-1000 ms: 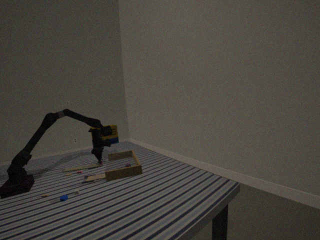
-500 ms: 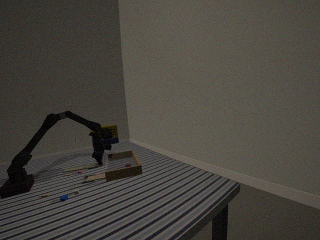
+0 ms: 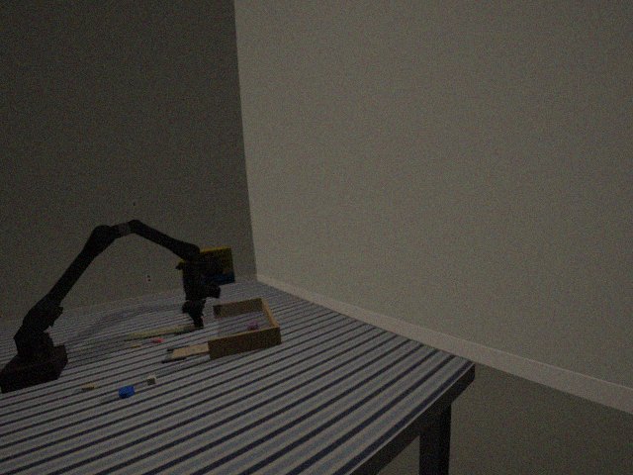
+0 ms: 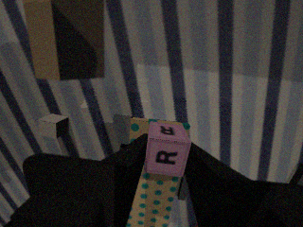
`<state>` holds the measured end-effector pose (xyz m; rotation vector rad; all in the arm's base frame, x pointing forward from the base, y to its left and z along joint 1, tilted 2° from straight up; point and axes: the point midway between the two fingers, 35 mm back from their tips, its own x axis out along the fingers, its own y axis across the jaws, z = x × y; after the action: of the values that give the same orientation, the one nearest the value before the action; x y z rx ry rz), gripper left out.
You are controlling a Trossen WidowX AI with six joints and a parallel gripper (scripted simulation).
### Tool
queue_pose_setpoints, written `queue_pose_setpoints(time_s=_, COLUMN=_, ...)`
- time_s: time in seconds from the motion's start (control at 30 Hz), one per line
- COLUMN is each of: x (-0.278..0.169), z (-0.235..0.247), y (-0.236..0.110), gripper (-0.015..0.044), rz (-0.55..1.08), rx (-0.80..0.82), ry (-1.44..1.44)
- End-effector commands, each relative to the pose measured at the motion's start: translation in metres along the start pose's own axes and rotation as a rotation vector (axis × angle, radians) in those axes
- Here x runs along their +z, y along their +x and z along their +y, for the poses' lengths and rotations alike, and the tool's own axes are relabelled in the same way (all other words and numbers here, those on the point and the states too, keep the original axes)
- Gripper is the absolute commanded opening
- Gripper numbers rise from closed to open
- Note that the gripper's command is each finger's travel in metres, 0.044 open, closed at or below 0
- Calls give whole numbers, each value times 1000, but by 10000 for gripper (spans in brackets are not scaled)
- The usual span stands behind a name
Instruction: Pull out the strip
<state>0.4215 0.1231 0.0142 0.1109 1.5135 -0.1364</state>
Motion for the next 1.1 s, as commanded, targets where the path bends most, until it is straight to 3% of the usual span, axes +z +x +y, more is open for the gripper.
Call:
queue_pose_setpoints(time_s=0.0, x=-2, z=-1, y=-3, gripper=0, rz=0, rx=0, ry=0)
queue_pose_setpoints(time_s=0.5, x=-52, z=-25, y=-41, gripper=0, rz=6, rx=2, ry=-3)
queue_pose_setpoints(time_s=1.07, x=-97, z=-46, y=-44, gripper=0, rz=9, rx=1, ry=-3)
